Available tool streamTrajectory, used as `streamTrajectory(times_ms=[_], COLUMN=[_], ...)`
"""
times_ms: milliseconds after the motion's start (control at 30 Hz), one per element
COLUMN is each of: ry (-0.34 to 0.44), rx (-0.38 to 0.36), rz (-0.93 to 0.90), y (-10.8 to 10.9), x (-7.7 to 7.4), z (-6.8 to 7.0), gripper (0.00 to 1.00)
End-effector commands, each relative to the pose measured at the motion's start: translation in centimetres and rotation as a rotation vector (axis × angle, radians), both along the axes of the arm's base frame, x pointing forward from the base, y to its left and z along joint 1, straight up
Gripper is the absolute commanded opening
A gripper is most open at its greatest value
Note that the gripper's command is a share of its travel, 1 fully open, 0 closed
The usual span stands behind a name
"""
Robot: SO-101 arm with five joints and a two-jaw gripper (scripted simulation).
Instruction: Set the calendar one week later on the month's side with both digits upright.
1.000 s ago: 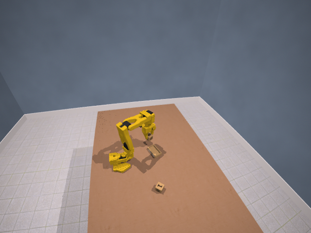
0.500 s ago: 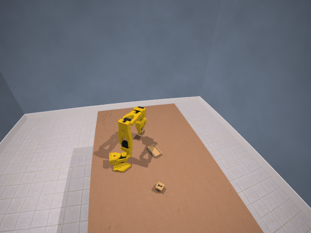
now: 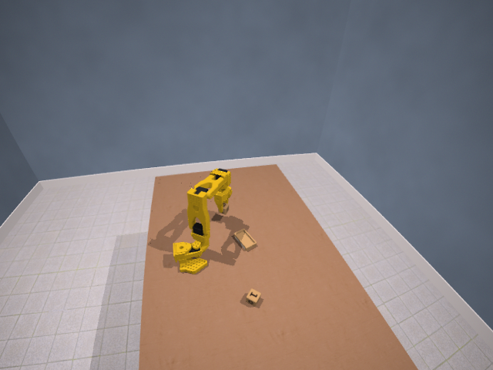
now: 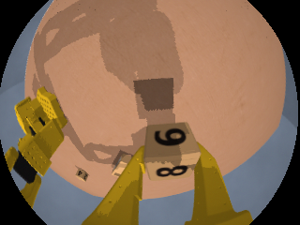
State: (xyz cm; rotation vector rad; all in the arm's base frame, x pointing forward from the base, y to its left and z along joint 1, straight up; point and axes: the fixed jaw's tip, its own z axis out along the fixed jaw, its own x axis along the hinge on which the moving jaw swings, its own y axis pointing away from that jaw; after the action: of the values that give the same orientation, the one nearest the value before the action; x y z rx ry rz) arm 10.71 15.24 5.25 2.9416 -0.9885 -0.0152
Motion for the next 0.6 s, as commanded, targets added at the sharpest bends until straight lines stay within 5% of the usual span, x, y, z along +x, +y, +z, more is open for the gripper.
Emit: streamTrajectory(times_ms=[0, 567], ry=[-0.032, -0.052], rx=[0.048, 0.077], rz=[0.002, 0.006], y=[0.81, 1.26], x=[0.38, 0.70], z=[0.66, 1.15], gripper=[0.00, 0.00])
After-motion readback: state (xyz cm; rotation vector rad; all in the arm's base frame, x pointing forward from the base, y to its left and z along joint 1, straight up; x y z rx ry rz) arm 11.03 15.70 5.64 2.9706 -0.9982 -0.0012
